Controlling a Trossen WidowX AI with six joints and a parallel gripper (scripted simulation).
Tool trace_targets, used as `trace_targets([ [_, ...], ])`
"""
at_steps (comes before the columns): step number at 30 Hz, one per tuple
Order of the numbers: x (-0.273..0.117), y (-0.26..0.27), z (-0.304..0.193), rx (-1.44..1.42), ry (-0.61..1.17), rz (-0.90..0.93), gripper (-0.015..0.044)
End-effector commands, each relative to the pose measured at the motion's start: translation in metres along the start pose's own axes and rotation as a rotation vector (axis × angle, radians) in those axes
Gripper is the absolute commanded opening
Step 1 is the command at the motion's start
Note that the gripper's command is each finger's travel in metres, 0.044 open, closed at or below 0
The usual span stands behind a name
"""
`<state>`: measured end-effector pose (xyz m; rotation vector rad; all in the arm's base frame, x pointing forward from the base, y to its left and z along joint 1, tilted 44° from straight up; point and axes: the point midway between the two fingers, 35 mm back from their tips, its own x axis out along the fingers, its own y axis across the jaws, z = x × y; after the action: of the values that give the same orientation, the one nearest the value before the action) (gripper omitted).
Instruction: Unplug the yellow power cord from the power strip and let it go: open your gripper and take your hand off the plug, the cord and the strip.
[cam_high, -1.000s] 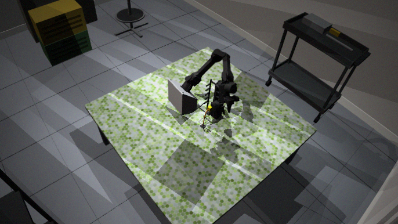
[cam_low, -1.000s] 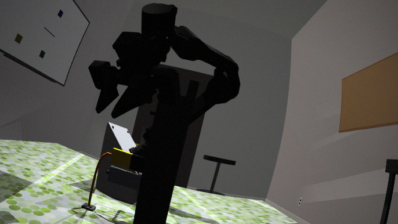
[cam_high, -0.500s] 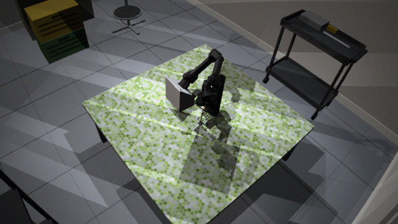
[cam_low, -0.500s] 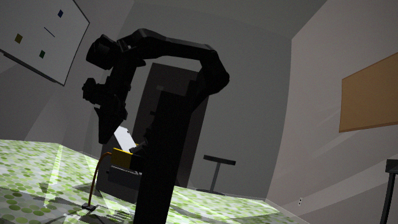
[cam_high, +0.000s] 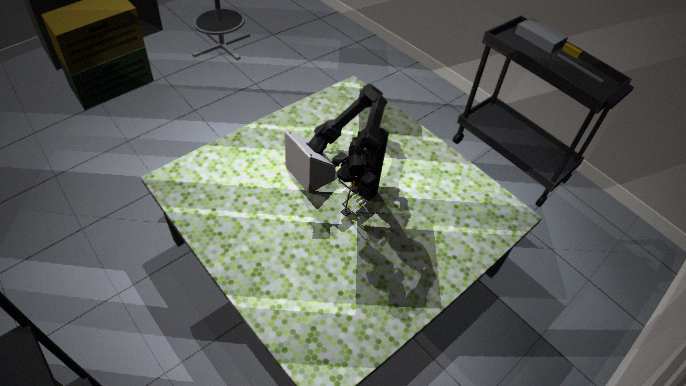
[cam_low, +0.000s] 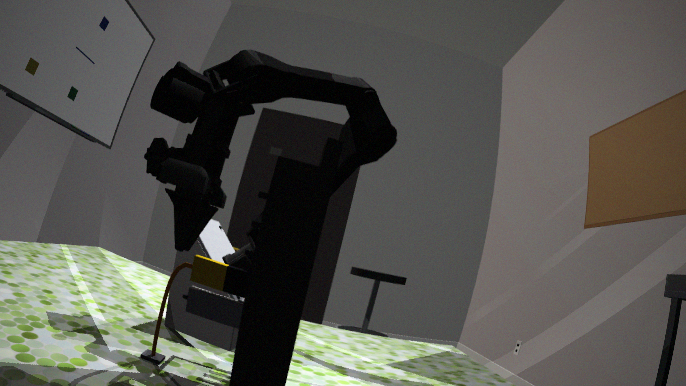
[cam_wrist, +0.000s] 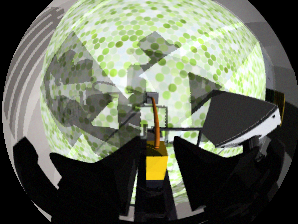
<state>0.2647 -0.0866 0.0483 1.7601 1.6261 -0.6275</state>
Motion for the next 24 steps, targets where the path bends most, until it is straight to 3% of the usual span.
trace_targets([
  [1, 0.0, 0.0, -0.007, 0.003, 0.001, 0.0, 0.016],
  [24, 0.002, -0.002, -0.034, 0.003, 0.003, 0.0, 0.016],
])
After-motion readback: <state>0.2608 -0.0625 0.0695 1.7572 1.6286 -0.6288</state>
